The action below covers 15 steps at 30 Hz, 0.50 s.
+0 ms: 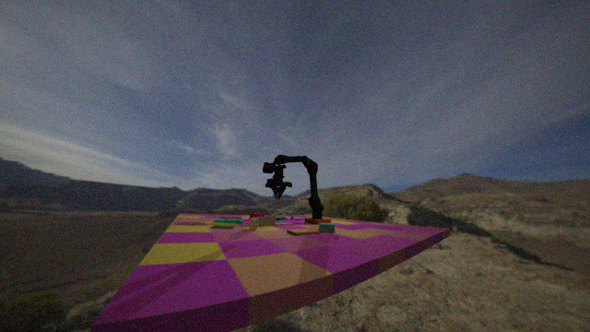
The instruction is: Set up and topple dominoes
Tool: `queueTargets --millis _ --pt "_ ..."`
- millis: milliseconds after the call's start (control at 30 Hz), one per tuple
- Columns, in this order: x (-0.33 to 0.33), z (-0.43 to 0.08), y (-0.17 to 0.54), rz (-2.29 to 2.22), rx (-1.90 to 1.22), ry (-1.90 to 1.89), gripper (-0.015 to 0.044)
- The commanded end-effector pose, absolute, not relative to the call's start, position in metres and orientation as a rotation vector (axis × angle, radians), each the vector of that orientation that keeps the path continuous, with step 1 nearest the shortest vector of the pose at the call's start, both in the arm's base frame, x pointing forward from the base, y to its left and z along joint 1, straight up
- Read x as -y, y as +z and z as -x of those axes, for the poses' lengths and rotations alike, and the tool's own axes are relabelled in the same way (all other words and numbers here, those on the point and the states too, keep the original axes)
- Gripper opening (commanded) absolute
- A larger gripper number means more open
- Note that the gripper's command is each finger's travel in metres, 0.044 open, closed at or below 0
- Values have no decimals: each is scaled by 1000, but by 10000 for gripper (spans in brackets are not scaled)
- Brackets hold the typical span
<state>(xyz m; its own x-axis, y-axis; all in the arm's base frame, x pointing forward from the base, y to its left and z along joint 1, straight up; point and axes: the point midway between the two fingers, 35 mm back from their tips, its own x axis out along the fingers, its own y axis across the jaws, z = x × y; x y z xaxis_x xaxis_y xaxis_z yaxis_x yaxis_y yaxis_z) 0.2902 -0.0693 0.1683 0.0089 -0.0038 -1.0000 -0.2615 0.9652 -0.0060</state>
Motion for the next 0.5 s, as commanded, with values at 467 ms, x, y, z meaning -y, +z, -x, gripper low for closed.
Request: queueTargets --millis 467 --pt "80 -291 138 304 -1525 287 107"
